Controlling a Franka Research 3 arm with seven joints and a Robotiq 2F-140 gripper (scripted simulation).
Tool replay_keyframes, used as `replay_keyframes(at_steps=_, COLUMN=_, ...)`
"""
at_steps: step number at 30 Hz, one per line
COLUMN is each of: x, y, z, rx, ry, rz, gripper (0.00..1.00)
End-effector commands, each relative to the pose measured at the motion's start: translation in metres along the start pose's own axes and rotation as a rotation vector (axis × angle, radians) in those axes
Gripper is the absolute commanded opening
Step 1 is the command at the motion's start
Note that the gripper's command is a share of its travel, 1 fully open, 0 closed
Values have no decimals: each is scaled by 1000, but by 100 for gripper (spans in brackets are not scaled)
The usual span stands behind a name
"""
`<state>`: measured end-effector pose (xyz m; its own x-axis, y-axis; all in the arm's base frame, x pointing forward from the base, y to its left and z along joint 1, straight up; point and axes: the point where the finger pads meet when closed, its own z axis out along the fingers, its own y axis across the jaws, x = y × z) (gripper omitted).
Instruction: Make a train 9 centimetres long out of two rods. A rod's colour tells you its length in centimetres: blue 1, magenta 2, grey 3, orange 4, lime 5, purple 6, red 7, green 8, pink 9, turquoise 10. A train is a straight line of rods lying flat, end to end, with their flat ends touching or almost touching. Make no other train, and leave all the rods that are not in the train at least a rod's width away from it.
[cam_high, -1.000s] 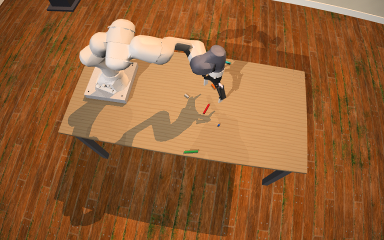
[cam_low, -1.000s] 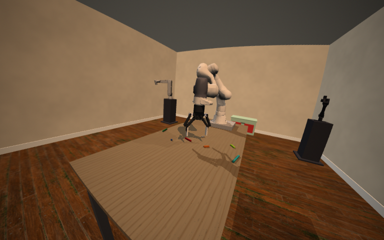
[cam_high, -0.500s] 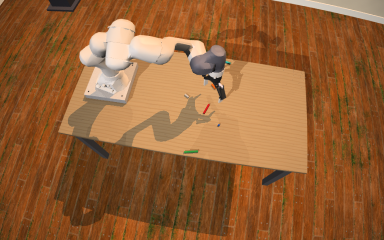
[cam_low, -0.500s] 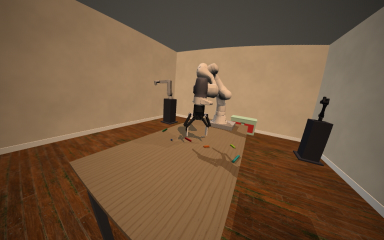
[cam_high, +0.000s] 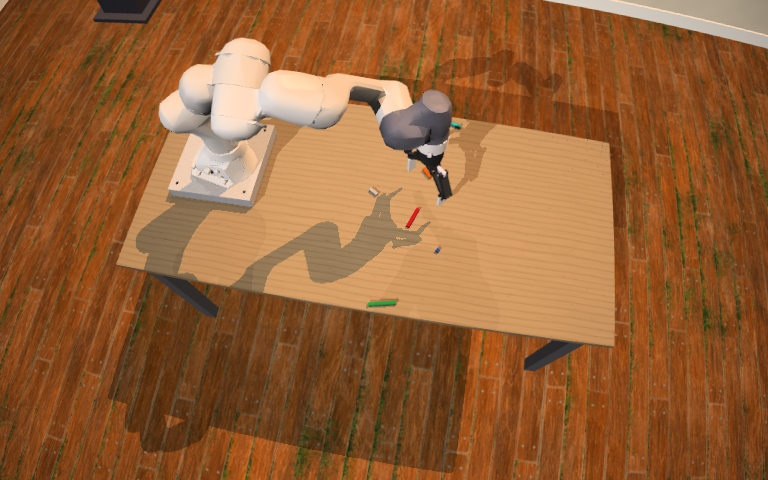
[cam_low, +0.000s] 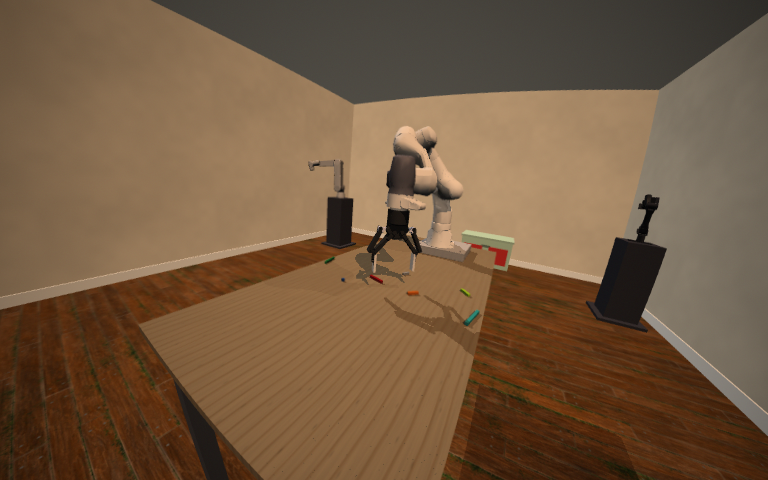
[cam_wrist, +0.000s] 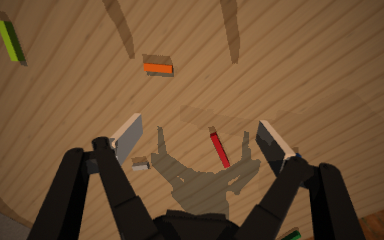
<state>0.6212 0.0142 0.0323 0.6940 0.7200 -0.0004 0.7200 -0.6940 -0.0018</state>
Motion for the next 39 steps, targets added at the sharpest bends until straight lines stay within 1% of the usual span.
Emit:
replay_keyframes(at_steps=1, x=-1, y=1, z=-1, rx=-1, ry=0, rz=17, gripper=100)
replay_keyframes(at_steps=4, x=-2, y=0, z=-1, rx=-1, ry=0, rz=78, gripper=100)
replay_keyframes(at_steps=8, x=-4, y=-2, z=-1, rx=-2, ry=0, rz=223, gripper=100)
replay_keyframes(at_steps=12, x=-5, y=-3, z=-1, rx=-2, ry=0, rz=296, gripper=100)
replay_keyframes(at_steps=14, x=-5, y=-3, z=-1, rx=-2, ry=0, rz=296, gripper=100)
replay_keyframes(at_steps=15, x=-6, y=-4, z=-1, rx=-2, ry=0, rz=342, gripper=100)
replay_keyframes(at_steps=29, x=-10, y=-8, z=-1, rx=-2, ry=-1, rz=588, gripper=100)
replay_keyframes(at_steps=31, x=-10, y=-8, z=-1, rx=-2, ry=-1, rz=588, gripper=100)
replay_keyframes(at_steps=32, x=-11, y=-9, z=-2, rx=-2, ry=-1, rz=634, gripper=100)
replay_keyframes(at_steps=39, x=-13, y=-11, z=-2, rx=-3, ry=0, rz=757, gripper=100)
